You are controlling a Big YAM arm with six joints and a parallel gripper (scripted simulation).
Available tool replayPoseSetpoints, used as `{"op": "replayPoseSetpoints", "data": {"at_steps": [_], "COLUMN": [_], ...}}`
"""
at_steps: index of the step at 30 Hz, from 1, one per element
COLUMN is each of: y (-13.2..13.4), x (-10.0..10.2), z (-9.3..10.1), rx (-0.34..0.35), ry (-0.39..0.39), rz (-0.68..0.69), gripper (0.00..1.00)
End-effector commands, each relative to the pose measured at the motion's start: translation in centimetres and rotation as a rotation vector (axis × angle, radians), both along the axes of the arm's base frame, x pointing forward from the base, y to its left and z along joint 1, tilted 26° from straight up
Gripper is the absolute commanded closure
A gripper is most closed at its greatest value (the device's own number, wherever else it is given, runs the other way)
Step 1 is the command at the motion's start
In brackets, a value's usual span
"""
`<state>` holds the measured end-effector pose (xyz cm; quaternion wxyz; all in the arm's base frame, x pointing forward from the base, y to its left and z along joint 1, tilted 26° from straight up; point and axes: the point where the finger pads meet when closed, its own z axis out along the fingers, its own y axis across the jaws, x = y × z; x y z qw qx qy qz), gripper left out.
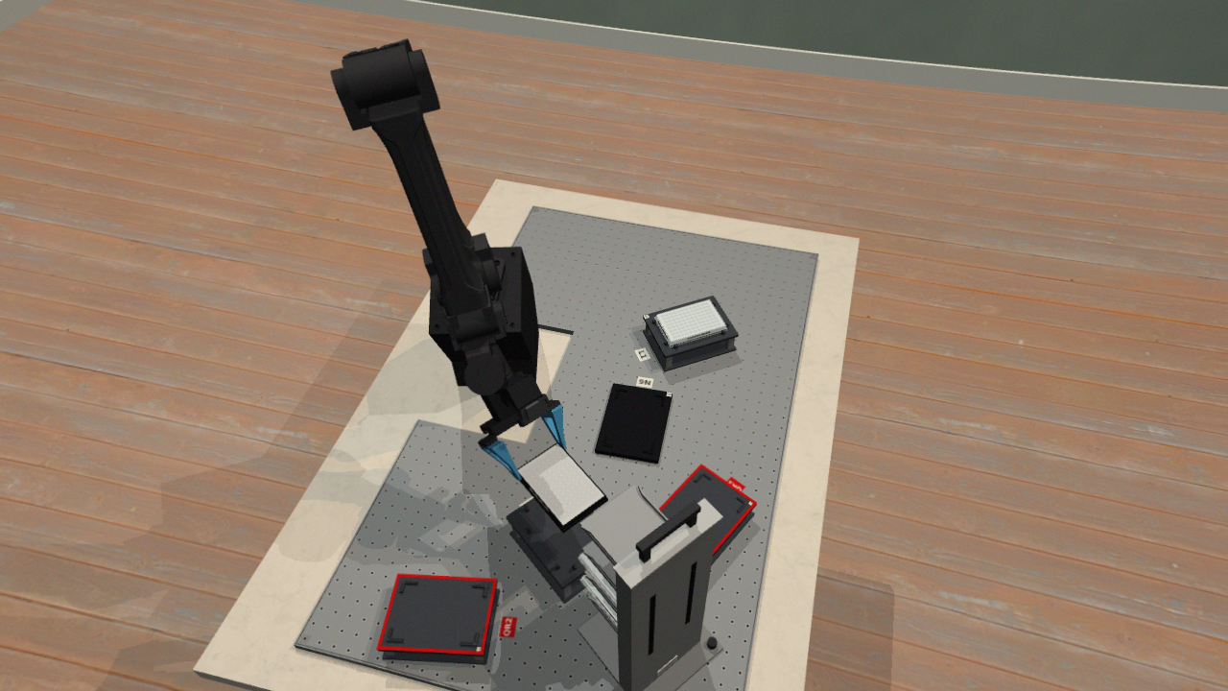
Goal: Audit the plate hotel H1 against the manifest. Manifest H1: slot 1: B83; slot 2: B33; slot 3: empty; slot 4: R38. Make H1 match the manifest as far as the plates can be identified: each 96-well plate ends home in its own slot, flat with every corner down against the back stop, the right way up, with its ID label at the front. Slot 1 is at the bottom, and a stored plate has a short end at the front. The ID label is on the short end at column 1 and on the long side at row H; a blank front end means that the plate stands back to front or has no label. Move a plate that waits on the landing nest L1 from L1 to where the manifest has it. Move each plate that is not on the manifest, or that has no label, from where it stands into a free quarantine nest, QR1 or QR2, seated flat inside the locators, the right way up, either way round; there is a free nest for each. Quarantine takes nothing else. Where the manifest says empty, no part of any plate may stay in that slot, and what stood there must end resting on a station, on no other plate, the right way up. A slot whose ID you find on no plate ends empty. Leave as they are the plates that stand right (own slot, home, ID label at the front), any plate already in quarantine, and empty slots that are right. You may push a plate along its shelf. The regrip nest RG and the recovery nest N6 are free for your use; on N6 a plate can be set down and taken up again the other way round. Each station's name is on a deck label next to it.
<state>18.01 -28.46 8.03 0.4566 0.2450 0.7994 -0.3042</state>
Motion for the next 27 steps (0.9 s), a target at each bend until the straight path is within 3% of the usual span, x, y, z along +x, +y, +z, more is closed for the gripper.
{"op": "replayPoseSetpoints", "data": {"at_steps": [1,27], "y": [-0.6,-0.9], "x": [-0.1,0.0], "z": [0.5,-0.7], "rx": [-0.032,-0.031], "ry": [-0.005,-0.004], "rz": [-0.003,-0.001], "gripper": [0.14,0.14]}}
